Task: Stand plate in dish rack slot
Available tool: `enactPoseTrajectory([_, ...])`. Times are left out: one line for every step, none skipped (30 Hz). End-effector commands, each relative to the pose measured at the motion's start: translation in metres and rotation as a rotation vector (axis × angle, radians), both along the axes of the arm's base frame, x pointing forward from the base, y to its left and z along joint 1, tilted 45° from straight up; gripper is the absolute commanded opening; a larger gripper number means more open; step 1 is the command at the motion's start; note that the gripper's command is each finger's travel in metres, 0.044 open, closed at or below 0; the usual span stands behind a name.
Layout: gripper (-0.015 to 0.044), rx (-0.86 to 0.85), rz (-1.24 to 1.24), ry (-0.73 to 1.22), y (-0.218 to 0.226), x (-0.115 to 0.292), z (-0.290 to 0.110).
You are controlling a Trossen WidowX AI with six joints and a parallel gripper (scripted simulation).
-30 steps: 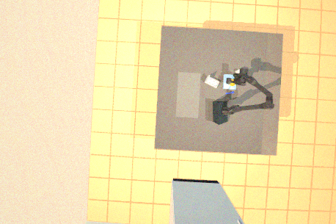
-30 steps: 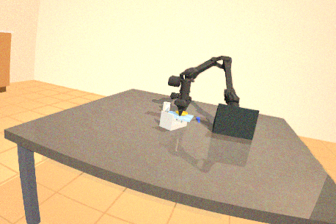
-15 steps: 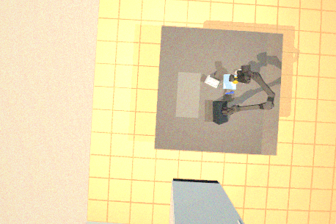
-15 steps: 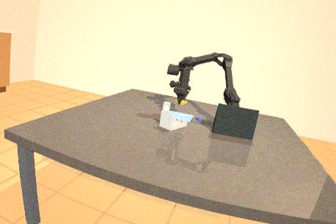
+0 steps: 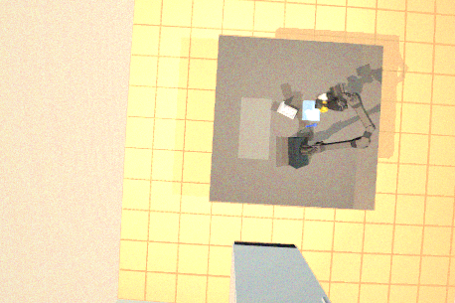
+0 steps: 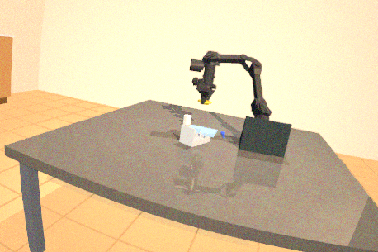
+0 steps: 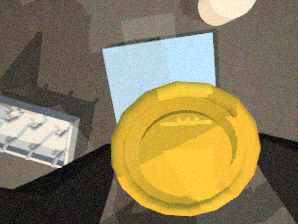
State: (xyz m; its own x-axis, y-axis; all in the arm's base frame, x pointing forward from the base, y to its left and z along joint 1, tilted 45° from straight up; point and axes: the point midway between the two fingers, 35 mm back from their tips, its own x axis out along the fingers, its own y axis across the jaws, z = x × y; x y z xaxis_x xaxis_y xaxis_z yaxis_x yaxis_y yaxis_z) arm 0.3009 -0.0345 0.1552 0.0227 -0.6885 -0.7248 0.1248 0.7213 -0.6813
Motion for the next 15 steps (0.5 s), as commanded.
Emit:
enactPoseTrajectory([0.0000, -0.004, 0.000, 0.003, 0.013, 0.001, 0.011])
enactPoseTrajectory([0.0000, -0.005, 0.000, 0.003, 0.016, 0.000, 0.014])
enactPoseTrajectory([0.0000, -0.007, 0.000, 0.004, 0.018, 0.000, 0.017])
enactPoseTrajectory([0.0000, -0.009, -0.001, 0.004, 0.021, 0.000, 0.019])
enactPoseTrajectory([0.0000, -0.011, -0.001, 0.004, 0.023, -0.001, 0.022])
enactPoseTrajectory([0.0000, -0.012, -0.001, 0.004, 0.024, -0.001, 0.024])
enactPoseTrajectory([0.0000, -0.012, -0.001, 0.005, 0.024, -0.001, 0.024])
enactPoseTrajectory([0.0000, -0.012, 0.003, 0.009, 0.024, -0.001, 0.024])
enactPoseTrajectory([0.0000, -0.013, 0.015, 0.021, 0.025, -0.001, 0.024])
enactPoseTrajectory([0.0000, -0.013, 0.036, 0.041, 0.025, -0.001, 0.023])
enactPoseTrajectory([0.0000, -0.013, 0.062, 0.065, 0.027, -0.002, 0.022])
enactPoseTrajectory([0.0000, -0.013, 0.087, 0.089, 0.028, -0.002, 0.021])
enactPoseTrajectory([0.0000, -0.014, 0.112, 0.113, 0.029, -0.002, 0.020])
enactPoseTrajectory([0.0000, -0.014, 0.137, 0.137, 0.030, -0.003, 0.019])
enactPoseTrajectory([0.0000, -0.014, 0.163, 0.161, 0.031, -0.003, 0.017])
